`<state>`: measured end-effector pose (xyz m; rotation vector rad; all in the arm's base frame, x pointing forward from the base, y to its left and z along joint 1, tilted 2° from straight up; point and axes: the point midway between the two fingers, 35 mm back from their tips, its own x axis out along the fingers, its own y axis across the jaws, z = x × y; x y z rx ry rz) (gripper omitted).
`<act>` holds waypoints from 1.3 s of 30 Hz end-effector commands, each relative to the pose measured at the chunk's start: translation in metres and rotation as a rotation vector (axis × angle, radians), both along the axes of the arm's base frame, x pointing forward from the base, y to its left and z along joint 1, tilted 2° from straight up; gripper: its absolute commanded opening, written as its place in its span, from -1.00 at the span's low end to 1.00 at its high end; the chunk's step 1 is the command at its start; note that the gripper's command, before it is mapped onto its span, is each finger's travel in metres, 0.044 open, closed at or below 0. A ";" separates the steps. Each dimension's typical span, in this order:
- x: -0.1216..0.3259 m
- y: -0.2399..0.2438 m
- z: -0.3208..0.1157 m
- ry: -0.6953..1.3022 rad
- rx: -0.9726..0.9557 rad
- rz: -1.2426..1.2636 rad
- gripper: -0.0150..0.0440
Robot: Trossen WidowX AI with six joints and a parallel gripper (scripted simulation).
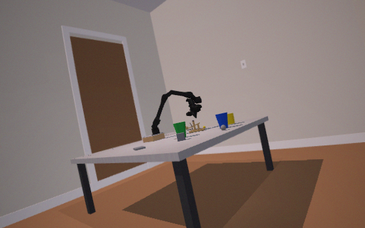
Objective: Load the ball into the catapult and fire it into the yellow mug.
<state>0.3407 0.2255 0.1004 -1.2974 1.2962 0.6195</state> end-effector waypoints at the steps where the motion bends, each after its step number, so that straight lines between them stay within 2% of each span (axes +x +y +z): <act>1: -0.019 -0.008 -0.002 0.049 -0.098 0.091 -0.49; 21: -0.090 -0.048 -0.001 0.305 -0.549 0.516 -0.49; 39: -0.091 -0.048 -0.016 0.314 -0.564 0.530 -0.49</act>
